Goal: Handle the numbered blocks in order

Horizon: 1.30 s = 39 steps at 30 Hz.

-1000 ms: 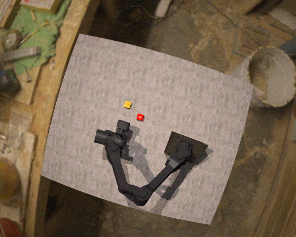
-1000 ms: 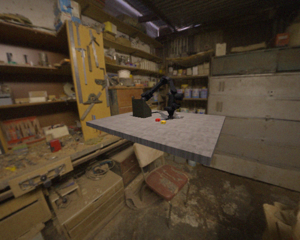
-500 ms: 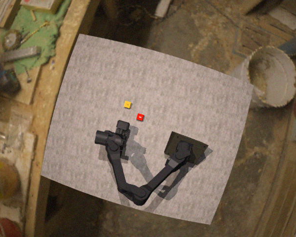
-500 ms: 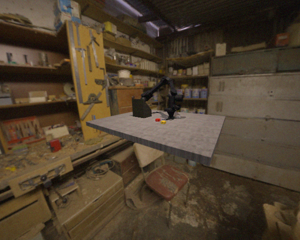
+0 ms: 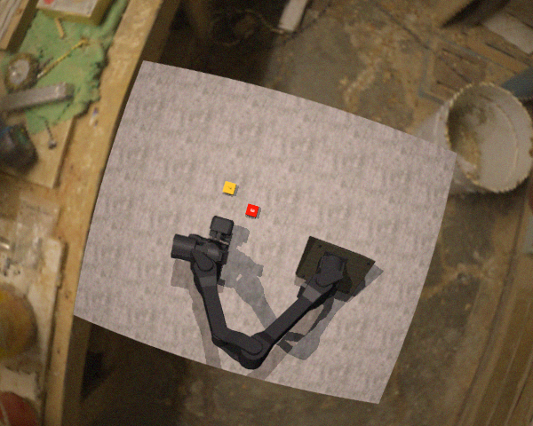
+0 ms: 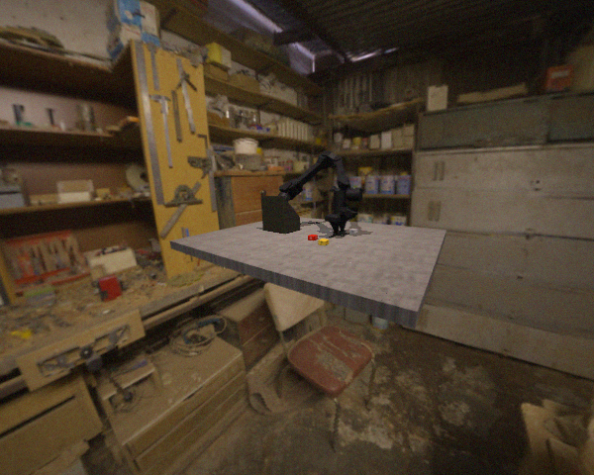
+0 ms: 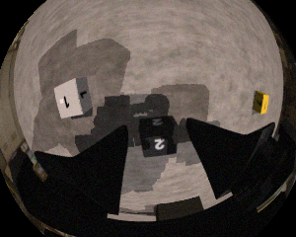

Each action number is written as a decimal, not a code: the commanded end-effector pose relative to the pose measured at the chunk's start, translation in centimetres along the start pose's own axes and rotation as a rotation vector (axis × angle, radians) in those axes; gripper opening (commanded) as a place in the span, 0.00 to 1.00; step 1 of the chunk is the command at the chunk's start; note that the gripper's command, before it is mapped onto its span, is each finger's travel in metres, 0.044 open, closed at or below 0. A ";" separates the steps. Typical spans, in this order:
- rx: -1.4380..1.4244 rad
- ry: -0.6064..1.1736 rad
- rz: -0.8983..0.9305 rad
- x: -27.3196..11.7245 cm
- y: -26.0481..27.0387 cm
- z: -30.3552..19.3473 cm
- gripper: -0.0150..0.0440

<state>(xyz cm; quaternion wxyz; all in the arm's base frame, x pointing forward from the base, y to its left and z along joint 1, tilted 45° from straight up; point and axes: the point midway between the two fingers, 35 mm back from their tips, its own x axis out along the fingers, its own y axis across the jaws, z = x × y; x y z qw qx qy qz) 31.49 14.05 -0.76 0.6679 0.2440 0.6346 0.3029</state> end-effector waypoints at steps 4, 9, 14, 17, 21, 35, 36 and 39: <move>0.006 0.000 -0.001 0.0 0.0 0.0 0.93; 0.005 0.000 -0.003 -3.3 -0.1 0.0 0.93; 0.005 0.000 -0.003 -3.6 -0.1 0.0 0.93; 0.005 0.000 -0.007 -5.9 -0.2 0.2 0.80; 0.005 0.000 -0.007 -11.4 -0.1 0.1 0.62; 0.005 0.000 -0.007 -11.7 -0.1 0.0 0.46; 0.006 0.000 -0.008 -11.7 -0.4 0.0 0.46; 0.008 -0.001 -0.023 -11.9 -4.9 -1.2 0.46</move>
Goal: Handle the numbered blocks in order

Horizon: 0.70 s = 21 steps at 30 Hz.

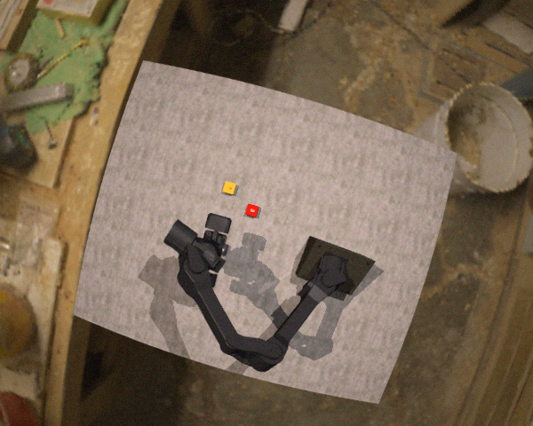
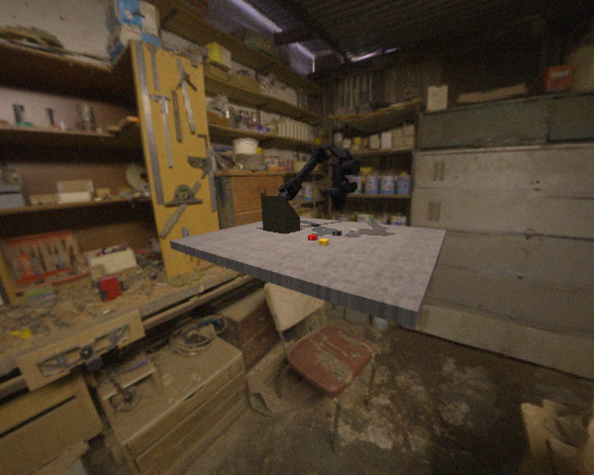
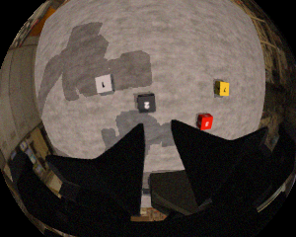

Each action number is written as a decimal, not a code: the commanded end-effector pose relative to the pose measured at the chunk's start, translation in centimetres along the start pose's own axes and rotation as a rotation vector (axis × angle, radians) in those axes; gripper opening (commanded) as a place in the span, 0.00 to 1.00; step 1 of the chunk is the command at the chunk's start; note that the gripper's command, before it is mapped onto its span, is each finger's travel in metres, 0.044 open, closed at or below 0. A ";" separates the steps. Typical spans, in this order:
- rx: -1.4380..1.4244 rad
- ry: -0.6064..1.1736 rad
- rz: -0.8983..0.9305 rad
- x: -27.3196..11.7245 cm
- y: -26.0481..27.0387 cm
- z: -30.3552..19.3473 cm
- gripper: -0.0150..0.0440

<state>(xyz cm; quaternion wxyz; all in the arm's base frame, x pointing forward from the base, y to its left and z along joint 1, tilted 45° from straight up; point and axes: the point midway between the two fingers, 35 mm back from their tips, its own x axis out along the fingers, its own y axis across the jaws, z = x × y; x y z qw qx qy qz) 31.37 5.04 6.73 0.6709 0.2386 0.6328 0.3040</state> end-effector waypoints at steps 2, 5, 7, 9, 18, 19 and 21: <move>0.020 0.002 -0.021 -0.3 -7.5 -2.7 0.46; 0.020 0.004 -0.016 -0.2 -11.0 -4.9 0.46; 0.018 0.005 -0.009 -0.1 -12.7 -6.3 0.46; 0.018 0.005 -0.008 -0.1 -12.8 -6.4 0.46; 0.018 0.004 -0.006 7.1 -12.9 -6.4 0.72; 0.018 0.004 -0.005 7.8 -12.8 -6.5 0.77; 0.018 0.004 -0.004 8.0 -12.8 -6.5 0.86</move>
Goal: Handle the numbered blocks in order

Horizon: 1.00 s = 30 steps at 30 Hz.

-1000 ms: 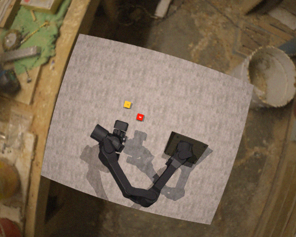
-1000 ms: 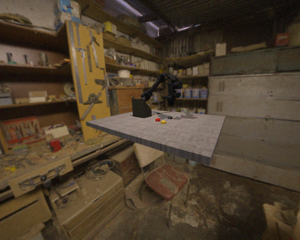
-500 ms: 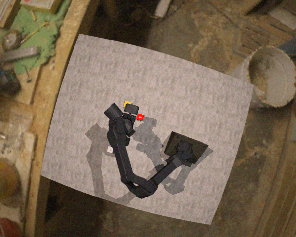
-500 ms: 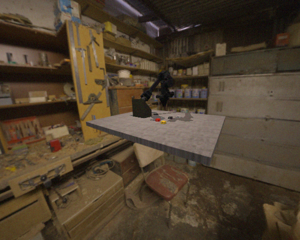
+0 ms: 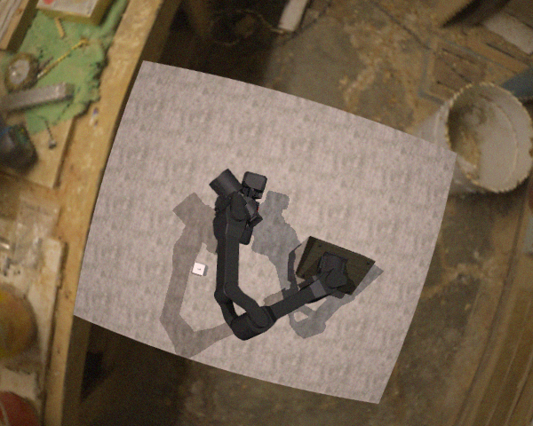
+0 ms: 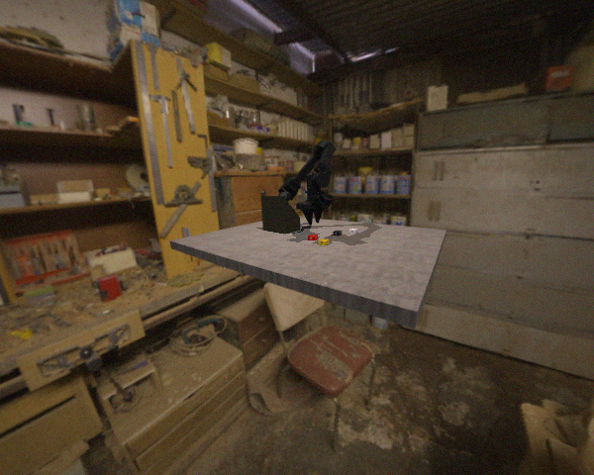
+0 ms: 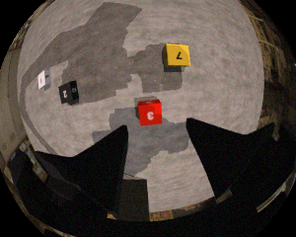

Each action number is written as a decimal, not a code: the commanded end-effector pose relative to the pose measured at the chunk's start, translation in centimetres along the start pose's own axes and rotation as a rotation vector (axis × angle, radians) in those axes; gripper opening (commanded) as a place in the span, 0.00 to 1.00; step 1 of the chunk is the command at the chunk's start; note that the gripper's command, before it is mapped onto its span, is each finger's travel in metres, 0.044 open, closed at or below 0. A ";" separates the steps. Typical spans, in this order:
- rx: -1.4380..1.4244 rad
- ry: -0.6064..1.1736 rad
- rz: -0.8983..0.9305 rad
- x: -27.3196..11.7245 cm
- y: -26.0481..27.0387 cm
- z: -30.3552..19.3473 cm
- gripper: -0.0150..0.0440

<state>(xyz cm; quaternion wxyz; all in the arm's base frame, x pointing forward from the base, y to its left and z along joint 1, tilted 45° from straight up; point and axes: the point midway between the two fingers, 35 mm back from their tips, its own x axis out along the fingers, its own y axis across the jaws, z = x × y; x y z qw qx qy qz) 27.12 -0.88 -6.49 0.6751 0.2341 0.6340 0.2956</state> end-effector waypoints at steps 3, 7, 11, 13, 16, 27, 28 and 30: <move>0.014 0.009 0.016 3.0 0.3 -0.8 0.93; 0.014 0.009 0.016 3.2 0.3 -0.8 0.93; 0.014 0.010 0.016 3.9 0.3 -0.8 0.93; 0.014 0.010 0.016 4.2 0.3 -0.8 0.93; 0.014 0.010 0.016 4.7 0.3 -0.8 0.93; 0.014 0.009 0.018 6.4 0.4 -0.8 0.93; 0.014 0.009 0.018 6.5 0.4 -0.8 0.93; 0.014 0.009 0.018 6.6 0.4 -0.8 0.93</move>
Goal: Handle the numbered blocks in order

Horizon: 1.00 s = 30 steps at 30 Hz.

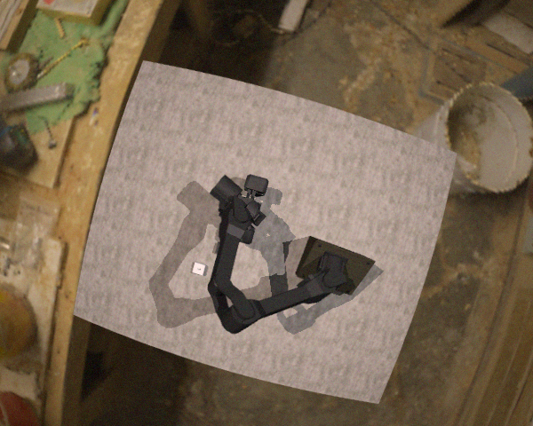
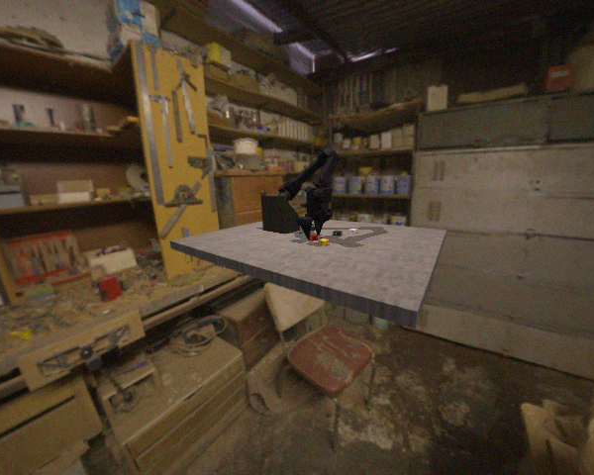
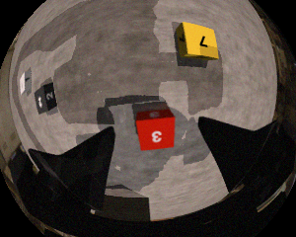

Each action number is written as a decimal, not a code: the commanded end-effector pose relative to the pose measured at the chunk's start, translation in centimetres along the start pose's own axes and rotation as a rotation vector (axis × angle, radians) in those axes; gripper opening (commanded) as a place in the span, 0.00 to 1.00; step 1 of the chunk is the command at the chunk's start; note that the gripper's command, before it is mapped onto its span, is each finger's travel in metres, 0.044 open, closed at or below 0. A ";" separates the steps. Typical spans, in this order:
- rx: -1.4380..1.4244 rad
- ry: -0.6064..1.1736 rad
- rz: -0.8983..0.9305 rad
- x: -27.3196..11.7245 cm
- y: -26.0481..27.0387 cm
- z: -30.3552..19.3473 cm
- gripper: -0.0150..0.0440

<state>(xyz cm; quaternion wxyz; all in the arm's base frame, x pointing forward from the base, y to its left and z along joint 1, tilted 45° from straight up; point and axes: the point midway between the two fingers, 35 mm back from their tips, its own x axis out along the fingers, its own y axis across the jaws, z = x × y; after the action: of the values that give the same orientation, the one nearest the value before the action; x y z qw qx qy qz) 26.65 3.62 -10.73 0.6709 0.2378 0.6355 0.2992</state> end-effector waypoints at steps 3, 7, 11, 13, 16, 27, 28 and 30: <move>0.011 0.002 0.007 0.5 0.1 -0.3 0.80; 0.011 0.002 0.007 0.5 0.1 -0.3 0.62; 0.011 0.002 0.007 0.5 0.1 -0.3 0.46; 0.011 0.002 0.007 0.5 0.1 -0.3 0.46; 0.011 0.002 0.007 0.5 0.1 -0.3 0.46; 0.011 0.002 0.007 0.5 0.1 -0.3 0.46; 0.011 0.002 0.007 0.5 0.1 -0.3 0.46; 0.011 0.002 0.007 0.5 0.1 -0.3 0.46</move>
<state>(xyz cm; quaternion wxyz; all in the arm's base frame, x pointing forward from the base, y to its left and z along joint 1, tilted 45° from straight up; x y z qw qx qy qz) 26.39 3.95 -11.04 0.6684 0.2404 0.6372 0.2991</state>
